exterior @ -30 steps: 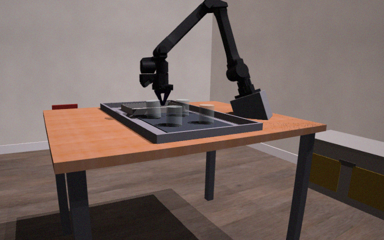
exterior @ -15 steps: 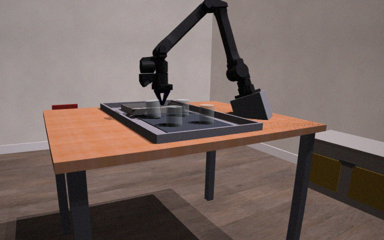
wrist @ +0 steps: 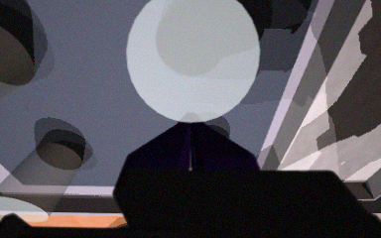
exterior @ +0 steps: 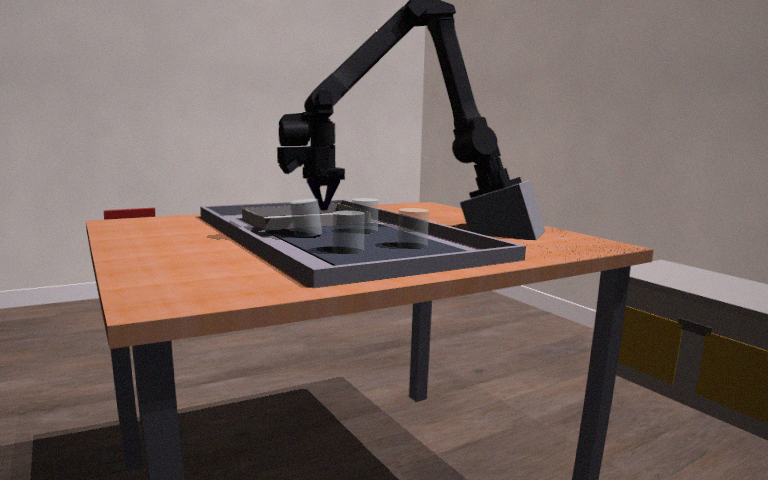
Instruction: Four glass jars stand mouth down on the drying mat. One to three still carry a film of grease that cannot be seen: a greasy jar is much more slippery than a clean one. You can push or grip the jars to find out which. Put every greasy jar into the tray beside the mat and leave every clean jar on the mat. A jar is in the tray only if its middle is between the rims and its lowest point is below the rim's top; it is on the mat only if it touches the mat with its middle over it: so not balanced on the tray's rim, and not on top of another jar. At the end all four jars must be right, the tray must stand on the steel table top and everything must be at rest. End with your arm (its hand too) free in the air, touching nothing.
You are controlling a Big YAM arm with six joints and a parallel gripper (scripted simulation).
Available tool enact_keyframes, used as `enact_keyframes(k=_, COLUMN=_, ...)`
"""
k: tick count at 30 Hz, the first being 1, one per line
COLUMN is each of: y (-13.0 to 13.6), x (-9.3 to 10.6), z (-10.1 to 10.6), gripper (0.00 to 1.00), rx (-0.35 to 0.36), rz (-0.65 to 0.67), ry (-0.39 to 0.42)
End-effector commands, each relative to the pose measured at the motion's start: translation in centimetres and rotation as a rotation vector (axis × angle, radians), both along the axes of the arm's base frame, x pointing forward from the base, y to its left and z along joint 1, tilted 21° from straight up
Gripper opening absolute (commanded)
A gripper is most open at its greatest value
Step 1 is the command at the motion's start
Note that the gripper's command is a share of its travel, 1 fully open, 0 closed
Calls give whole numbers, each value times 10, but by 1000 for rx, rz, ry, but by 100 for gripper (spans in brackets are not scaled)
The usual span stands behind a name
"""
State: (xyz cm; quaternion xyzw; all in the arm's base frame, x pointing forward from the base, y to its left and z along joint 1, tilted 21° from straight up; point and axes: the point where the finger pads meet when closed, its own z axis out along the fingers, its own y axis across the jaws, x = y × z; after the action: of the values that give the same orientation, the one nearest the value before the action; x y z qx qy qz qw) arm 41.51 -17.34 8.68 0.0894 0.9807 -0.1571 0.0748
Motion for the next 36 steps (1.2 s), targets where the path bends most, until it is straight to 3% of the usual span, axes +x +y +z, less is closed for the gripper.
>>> enact_keyframes(k=1, y=-1, x=4, z=2, gripper=0, rx=-8, rz=2, ry=-29)
enact_keyframes(k=13, y=3, x=-21, z=-3, gripper=0, rx=-8, rz=2, ry=-29)
enact_keyframes(k=36, y=3, x=-21, z=-3, gripper=0, rx=-8, rz=2, ry=-29)
